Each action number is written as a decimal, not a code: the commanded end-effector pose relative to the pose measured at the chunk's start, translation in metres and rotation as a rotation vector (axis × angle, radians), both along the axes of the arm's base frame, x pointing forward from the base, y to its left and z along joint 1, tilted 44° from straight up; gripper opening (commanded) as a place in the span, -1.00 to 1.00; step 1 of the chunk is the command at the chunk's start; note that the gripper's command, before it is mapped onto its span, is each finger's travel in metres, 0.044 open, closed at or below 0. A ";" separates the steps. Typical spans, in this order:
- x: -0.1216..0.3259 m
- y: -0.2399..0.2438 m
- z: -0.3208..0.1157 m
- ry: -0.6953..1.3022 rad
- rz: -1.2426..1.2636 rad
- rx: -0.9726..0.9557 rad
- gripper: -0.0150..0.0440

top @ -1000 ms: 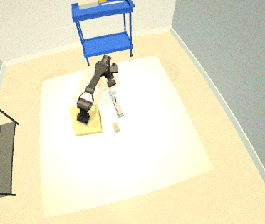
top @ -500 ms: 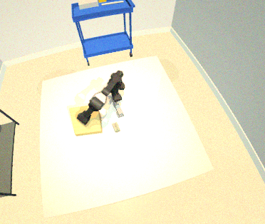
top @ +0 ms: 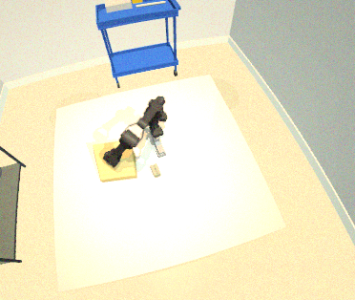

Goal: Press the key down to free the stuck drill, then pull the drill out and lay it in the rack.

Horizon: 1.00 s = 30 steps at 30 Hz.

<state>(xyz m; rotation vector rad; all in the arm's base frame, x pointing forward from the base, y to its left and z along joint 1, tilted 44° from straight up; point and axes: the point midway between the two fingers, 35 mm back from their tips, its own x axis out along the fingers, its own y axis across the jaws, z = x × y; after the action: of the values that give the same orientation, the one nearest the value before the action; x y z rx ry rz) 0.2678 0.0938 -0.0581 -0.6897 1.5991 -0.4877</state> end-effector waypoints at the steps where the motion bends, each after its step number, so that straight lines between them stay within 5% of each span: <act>1: 0.000 -0.003 -0.003 0.005 0.002 -0.007 -0.49; 30: -0.003 -0.010 -0.012 0.005 0.002 -0.007 -0.49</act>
<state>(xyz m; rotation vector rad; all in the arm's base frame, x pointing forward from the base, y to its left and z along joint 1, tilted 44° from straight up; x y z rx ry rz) 0.2699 0.0919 -0.0622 -0.6981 1.5808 -0.4804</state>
